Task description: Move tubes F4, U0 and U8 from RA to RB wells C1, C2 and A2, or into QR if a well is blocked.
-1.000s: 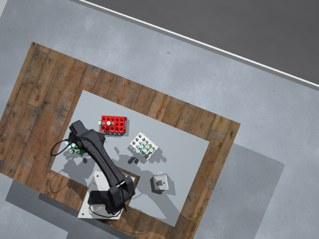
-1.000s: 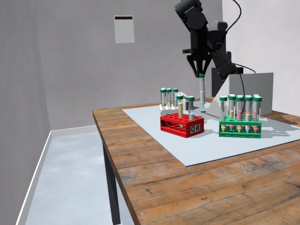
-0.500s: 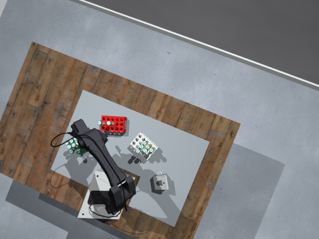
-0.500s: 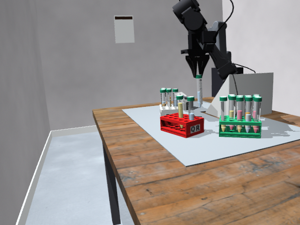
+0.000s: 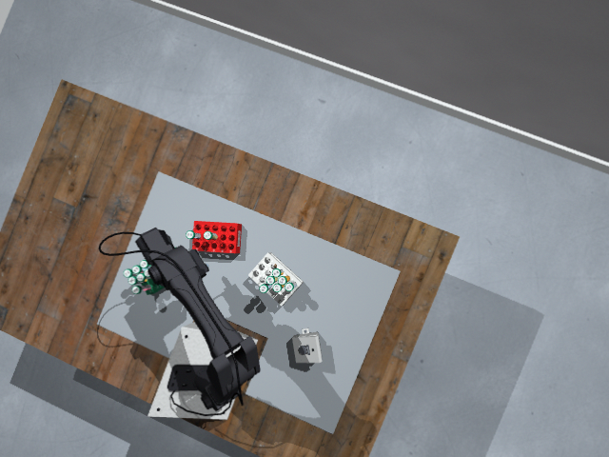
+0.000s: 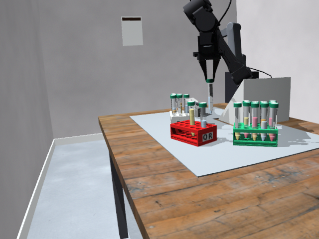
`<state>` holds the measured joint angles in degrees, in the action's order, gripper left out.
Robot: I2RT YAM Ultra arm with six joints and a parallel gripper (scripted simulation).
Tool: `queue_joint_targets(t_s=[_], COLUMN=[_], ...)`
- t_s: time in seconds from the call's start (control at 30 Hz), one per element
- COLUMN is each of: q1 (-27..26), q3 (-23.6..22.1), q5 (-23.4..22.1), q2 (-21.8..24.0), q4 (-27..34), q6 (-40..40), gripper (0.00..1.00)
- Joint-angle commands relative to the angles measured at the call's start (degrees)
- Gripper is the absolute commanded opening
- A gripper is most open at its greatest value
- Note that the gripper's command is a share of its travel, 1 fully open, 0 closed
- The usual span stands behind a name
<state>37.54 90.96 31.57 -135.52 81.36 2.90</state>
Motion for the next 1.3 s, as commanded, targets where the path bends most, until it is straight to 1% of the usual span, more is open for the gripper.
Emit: queue_joint_targets(t_s=[0.0,0.43,0.53,0.57,0.6,0.8,0.9,1.03,1.1,1.13,1.27], q1=[1.21,1.17,1.20,1.04,0.54,-1.37,-1.27,-2.83,-2.83,-1.98,-3.94], q3=[1.75,1.61,1.72,1.36,-1.35,-4.74,-6.26,-8.17,-8.17,-8.62,-10.38], q5=[-0.24,-0.29,-0.23,0.24,0.66,1.32,1.70,2.15,2.15,2.32,2.77], q2=[0.70,0.86,0.73,2.20,2.58,6.41,8.37,10.94,10.94,11.67,14.14], q4=[0.80,0.62,0.77,1.05,1.24,1.24,1.36,1.62,1.62,1.73,2.03], q6=[-7.79,-31.64,-31.92,-32.24,-32.21,-31.30,-29.85,-29.07,-29.07,-28.78,-27.98], gripper=[0.00,0.00,0.00,0.00,0.00,0.00,0.00,0.00,0.00,0.00,0.00])
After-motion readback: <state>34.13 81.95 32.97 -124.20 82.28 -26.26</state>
